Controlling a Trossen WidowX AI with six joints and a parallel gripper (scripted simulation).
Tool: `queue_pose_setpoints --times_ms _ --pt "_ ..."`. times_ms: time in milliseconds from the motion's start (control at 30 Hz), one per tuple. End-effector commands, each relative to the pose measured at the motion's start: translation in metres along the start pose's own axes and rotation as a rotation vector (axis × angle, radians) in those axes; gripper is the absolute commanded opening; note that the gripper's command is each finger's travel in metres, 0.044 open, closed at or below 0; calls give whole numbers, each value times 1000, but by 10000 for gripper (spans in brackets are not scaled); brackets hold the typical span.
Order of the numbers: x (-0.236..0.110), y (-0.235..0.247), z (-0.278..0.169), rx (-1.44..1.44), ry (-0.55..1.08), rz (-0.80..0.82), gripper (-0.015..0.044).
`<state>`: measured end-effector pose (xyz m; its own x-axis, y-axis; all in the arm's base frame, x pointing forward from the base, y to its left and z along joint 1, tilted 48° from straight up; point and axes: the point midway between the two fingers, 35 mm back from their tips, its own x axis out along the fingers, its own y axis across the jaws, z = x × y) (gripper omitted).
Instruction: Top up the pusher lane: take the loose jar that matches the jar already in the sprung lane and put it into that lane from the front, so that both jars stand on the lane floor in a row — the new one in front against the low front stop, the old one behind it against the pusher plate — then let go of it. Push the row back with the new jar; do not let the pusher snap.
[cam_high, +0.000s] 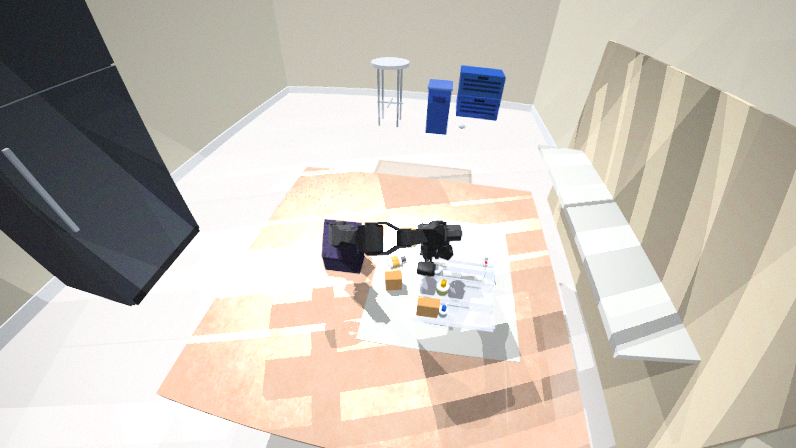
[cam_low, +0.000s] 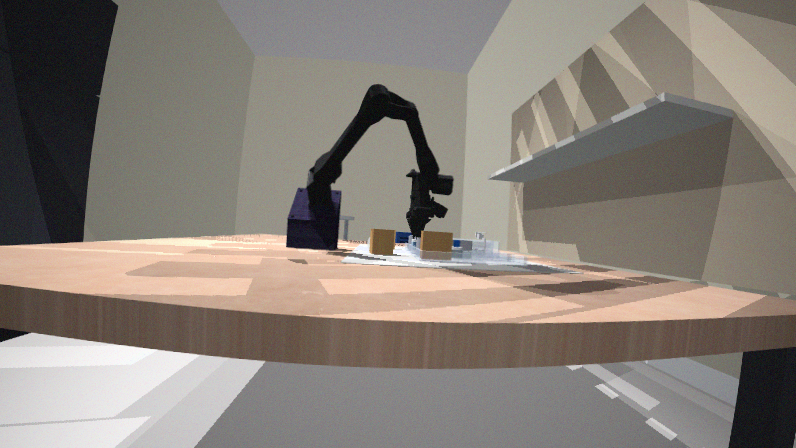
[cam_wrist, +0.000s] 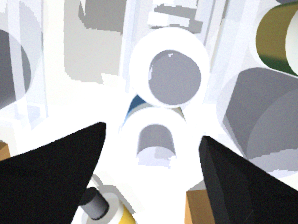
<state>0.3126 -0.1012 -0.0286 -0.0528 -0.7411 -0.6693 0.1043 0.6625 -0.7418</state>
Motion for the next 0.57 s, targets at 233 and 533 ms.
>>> queue_pose_setpoints --times_ms 233,533 --pt "-13 0 -3 9 -5 3 276" --pt "-13 1 -33 8 -4 4 276"
